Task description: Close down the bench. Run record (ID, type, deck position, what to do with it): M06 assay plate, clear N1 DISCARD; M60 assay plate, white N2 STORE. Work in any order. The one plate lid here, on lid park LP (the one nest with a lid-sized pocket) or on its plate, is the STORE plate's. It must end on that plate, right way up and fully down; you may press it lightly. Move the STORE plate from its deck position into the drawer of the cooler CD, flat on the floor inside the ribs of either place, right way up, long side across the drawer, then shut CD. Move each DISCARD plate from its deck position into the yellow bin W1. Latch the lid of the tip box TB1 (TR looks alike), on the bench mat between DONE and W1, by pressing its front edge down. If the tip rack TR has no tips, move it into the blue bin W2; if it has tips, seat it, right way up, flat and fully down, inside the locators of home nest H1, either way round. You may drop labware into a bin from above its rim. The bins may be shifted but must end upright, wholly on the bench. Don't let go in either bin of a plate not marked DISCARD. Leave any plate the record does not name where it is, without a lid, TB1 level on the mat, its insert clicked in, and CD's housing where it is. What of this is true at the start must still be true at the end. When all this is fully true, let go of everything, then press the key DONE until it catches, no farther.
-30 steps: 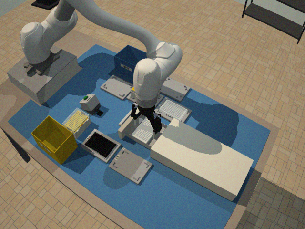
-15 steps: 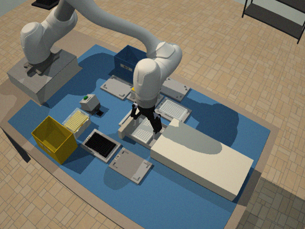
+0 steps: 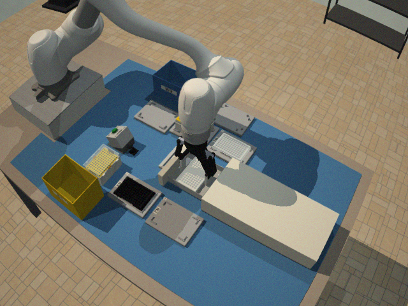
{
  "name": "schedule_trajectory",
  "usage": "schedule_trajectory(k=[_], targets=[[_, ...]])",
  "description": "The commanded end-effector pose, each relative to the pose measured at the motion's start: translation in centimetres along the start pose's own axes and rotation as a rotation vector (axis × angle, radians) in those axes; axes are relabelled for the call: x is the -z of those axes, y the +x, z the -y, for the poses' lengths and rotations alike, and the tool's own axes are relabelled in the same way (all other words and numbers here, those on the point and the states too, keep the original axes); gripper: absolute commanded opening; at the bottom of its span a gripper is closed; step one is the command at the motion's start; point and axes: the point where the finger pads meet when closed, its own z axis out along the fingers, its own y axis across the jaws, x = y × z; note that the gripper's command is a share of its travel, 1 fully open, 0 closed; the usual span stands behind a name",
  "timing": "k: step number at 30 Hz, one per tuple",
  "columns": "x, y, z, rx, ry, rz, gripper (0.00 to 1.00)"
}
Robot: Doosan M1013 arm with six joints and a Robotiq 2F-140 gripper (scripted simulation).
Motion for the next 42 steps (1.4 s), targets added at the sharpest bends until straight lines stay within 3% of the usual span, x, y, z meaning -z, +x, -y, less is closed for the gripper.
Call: schedule_trajectory(k=[1,21,42], targets=[[0.0,0.0,0.0,0.000,0.000,0.000,0.66],[0.0,0.0,0.0,0.000,0.000,0.000,0.66],[2.6,0.0,0.0,0.000,0.000,0.000,0.66]])
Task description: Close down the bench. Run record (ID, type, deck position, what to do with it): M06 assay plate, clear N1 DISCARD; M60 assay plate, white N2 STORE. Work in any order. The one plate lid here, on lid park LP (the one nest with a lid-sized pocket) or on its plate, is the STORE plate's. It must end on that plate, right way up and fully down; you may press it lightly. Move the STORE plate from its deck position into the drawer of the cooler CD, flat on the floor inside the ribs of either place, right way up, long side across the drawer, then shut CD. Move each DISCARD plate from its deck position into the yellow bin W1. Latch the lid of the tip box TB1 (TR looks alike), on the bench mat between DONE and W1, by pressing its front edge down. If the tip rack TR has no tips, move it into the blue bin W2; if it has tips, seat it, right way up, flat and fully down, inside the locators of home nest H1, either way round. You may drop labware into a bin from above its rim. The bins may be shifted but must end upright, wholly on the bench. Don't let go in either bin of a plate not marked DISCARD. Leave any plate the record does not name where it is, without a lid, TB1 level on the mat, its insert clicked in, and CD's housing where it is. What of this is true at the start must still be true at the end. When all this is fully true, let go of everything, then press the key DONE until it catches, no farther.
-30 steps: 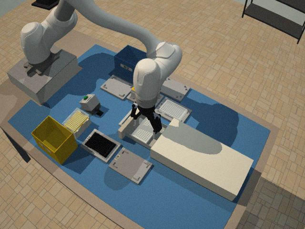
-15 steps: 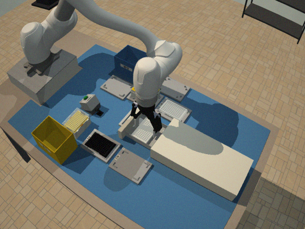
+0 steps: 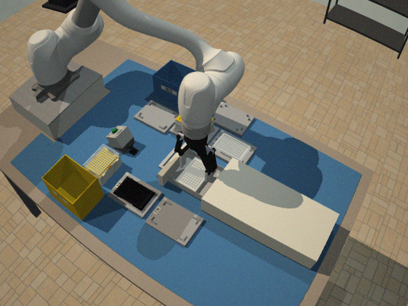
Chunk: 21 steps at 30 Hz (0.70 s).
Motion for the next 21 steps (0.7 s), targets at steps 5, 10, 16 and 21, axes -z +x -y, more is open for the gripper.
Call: schedule_trajectory(k=[5,10,16,21], targets=[[0.8,0.0,0.0,0.000,0.000,0.000,0.66],[1.2,0.0,0.0,0.000,0.000,0.000,0.66],[2.0,0.0,0.0,0.000,0.000,0.000,0.66],[2.7,0.0,0.0,0.000,0.000,0.000,0.66]])
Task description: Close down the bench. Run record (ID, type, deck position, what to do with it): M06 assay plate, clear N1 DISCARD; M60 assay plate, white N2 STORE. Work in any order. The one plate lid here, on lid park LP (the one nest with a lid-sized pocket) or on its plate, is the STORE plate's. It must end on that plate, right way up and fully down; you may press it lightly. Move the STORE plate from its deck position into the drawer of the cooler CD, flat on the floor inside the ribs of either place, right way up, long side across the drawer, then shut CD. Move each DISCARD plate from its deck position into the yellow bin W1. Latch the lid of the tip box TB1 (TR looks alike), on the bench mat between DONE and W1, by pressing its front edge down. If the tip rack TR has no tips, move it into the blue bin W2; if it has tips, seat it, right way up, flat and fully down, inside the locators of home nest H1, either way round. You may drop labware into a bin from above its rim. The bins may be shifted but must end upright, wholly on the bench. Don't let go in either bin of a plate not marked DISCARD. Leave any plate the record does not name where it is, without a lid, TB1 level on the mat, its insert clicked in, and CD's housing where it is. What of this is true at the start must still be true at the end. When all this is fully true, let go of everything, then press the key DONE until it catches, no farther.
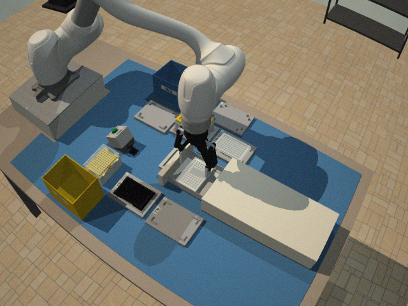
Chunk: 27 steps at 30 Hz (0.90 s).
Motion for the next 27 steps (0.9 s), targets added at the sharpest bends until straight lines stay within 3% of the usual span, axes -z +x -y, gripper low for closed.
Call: schedule_trajectory(k=[1,27], targets=[[0.3,0.0,0.0,0.000,0.000,0.000,0.66],[3.2,0.0,0.0,0.000,0.000,0.000,0.66]])
